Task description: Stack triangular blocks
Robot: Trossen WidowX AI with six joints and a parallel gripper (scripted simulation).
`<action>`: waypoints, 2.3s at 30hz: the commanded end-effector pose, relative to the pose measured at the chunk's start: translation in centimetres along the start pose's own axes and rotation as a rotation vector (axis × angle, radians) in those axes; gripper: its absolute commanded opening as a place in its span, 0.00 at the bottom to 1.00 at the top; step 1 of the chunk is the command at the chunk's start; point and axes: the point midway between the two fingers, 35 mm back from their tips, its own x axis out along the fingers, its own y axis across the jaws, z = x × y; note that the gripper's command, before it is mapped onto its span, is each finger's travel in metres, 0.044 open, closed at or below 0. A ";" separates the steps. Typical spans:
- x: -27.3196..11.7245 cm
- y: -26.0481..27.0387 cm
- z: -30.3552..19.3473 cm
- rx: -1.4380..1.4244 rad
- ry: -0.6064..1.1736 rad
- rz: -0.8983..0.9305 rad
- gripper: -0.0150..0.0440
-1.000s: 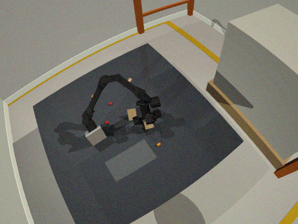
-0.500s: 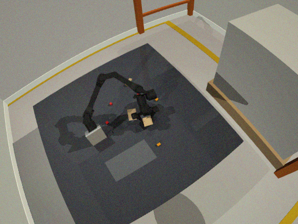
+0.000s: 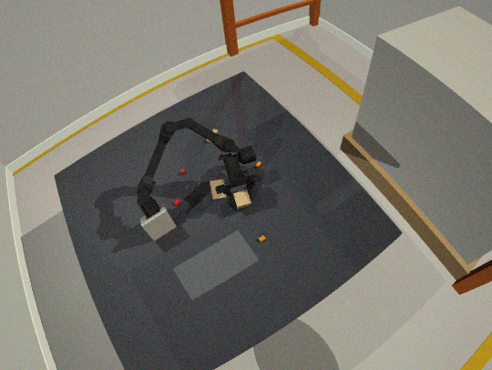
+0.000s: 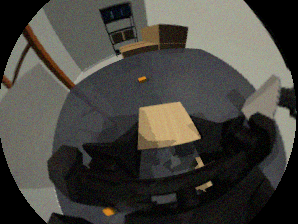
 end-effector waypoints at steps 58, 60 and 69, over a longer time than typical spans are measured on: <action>0.9 -0.2 6.6 0.027 1.488 0.112 1.00; 1.0 -0.1 4.6 0.013 1.495 0.090 1.00; 1.3 0.0 -1.5 0.008 1.520 0.008 1.00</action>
